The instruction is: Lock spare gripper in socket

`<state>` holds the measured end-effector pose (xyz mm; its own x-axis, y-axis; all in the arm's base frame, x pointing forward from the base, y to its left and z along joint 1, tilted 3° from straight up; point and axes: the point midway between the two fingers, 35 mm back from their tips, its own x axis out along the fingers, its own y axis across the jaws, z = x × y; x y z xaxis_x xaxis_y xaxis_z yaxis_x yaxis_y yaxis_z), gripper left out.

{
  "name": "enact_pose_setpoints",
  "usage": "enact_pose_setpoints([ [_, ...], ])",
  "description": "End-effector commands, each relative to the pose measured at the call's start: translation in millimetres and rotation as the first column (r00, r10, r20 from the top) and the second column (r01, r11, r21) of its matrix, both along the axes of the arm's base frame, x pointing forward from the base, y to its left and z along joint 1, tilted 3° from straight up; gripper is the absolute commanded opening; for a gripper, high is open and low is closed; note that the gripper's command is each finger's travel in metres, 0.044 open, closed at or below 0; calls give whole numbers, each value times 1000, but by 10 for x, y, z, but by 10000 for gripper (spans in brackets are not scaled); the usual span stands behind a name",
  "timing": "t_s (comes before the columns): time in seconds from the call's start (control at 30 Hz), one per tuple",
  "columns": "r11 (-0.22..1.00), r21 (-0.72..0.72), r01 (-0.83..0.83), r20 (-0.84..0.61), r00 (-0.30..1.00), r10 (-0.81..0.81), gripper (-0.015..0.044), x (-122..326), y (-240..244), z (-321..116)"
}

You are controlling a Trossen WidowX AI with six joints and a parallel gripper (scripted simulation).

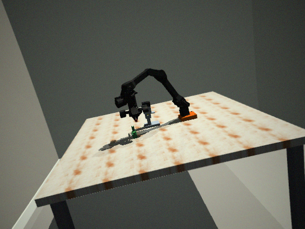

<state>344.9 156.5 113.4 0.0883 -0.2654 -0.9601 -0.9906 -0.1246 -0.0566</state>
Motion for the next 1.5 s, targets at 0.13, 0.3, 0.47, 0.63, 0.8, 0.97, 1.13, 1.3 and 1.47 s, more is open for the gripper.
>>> enact_pose_setpoints([
  [0.13,1000,7,7,-3,1000,-7,0,-257,0,38],
  [0.3,1000,8,10,-5,1000,-10,0,-408,-10,53],
  [0.47,1000,9,13,-6,1000,-13,0,-559,-27,62],
  [0.63,1000,10,16,-7,1000,-16,0,-710,-51,65],
  [0.8,1000,10,19,-9,1000,-19,0,-861,-81,62],
  [0.97,1000,10,20,-9,1000,-20,0,-902,-90,39],
  [1.13,1000,12,20,-9,1000,-20,0,-882,-86,-119],
  [1.3,1000,13,21,-9,1000,-21,0,-867,-90,-337],
  [1.47,1000,14,22,-5,1000,-22,0,-871,-97,-464],
])
